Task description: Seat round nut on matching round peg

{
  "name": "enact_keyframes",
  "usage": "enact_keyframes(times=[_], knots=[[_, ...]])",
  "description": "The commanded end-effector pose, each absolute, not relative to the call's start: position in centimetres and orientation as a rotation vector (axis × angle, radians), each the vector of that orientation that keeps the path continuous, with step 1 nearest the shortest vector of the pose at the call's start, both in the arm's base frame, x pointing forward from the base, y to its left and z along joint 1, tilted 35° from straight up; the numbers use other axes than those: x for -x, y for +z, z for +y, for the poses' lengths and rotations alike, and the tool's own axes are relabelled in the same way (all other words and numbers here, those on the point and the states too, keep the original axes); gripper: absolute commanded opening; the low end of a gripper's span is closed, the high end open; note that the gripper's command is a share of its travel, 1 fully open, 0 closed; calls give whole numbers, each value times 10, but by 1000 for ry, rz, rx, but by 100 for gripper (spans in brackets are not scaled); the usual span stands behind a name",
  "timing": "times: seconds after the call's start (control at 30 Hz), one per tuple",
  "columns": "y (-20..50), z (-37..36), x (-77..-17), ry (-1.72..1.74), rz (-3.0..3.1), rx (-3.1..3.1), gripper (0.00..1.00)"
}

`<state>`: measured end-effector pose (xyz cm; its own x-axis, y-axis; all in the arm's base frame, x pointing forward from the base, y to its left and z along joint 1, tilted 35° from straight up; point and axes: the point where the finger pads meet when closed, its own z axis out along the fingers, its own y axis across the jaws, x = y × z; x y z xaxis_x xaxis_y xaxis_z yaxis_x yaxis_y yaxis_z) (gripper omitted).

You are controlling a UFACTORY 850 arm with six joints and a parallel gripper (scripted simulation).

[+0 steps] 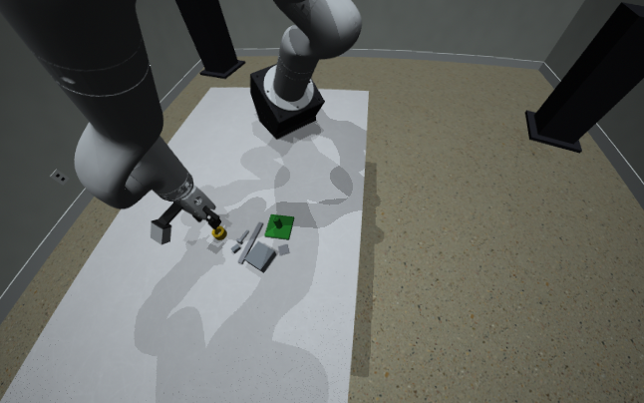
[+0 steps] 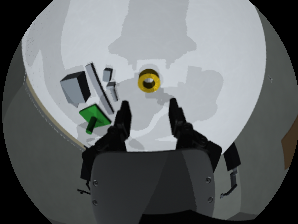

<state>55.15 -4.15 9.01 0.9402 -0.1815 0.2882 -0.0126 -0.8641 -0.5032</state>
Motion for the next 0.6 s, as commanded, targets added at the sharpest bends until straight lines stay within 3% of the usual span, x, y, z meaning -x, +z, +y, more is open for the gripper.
enact_keyframes(times=[0.0, 0.57], knots=[[84, -38, -557, -449, 138, 2582, 60], [38, -11, -578, -447, 138, 2581, 60]])
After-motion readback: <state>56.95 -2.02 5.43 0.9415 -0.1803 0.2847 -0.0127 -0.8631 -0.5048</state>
